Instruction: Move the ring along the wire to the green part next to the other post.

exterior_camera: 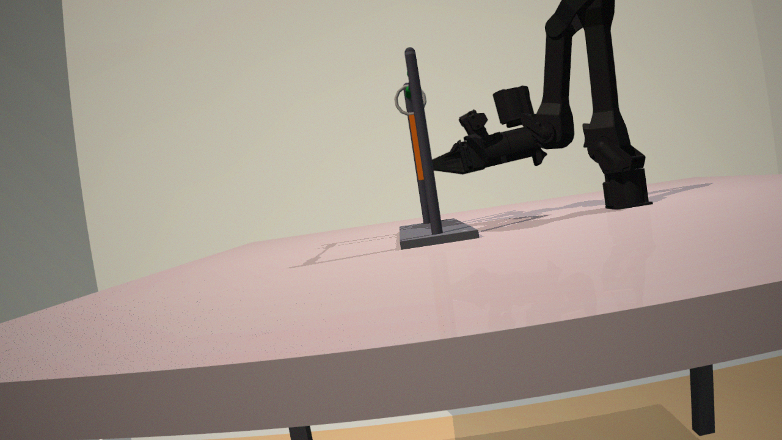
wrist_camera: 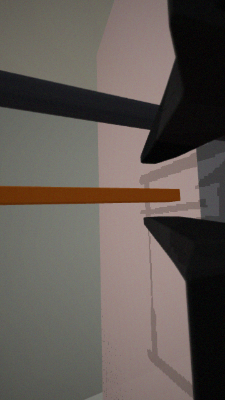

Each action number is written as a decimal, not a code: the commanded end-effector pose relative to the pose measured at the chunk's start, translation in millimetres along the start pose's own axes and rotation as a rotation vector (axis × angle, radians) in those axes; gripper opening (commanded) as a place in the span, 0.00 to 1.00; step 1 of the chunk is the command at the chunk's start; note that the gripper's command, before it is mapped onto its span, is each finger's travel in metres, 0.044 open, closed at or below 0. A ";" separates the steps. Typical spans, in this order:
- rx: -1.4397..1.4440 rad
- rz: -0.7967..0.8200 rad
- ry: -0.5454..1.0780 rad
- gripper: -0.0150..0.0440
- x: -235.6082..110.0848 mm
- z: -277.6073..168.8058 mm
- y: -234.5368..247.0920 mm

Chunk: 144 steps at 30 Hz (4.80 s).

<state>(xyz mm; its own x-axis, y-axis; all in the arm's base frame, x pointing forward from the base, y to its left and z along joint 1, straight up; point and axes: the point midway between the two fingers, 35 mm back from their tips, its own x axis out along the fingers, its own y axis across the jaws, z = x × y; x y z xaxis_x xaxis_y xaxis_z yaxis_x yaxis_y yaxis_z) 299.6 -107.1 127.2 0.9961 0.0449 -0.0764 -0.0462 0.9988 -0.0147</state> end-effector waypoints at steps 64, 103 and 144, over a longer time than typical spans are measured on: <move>0.000 0.000 -0.006 0.00 38.1 1.4 3.6; 0.002 -0.006 -0.008 0.00 36.9 16.4 11.5; -0.028 -0.027 -0.014 0.00 37.4 16.7 48.0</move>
<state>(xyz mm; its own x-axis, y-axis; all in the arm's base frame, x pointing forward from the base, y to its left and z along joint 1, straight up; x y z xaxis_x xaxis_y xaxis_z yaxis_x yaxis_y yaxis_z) 336.6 -59.4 140.8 0.9978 0.0239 -0.0621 -0.0260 0.9991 -0.0346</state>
